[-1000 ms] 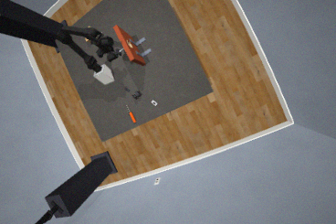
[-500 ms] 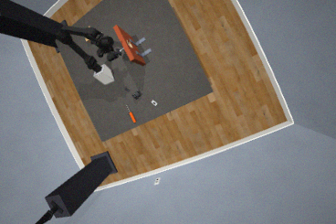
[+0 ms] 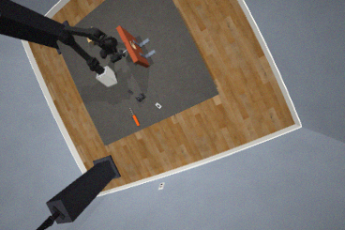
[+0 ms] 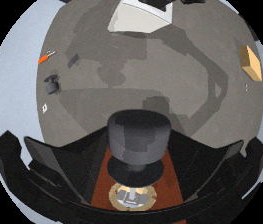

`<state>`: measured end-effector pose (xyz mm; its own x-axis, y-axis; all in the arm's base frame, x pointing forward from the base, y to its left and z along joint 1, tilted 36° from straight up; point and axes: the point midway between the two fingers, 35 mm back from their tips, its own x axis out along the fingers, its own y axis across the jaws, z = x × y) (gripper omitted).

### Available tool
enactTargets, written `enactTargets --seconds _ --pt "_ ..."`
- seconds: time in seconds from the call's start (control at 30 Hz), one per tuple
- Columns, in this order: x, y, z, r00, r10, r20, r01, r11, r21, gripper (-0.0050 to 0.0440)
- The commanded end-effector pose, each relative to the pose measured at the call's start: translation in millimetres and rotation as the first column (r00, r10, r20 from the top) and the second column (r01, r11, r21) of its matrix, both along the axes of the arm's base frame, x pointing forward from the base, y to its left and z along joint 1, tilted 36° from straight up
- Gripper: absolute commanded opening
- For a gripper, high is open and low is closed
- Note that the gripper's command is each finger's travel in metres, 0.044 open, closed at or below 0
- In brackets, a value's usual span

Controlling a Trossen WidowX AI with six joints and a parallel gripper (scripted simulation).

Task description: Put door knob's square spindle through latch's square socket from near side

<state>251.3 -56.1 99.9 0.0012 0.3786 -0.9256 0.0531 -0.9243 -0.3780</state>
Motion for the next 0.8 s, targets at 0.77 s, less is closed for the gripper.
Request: enactTargets --seconds 0.77 --pt "-1.4 -0.4 2.2 1.000 0.003 0.018 -0.003 1.000 -0.002 0.0000"
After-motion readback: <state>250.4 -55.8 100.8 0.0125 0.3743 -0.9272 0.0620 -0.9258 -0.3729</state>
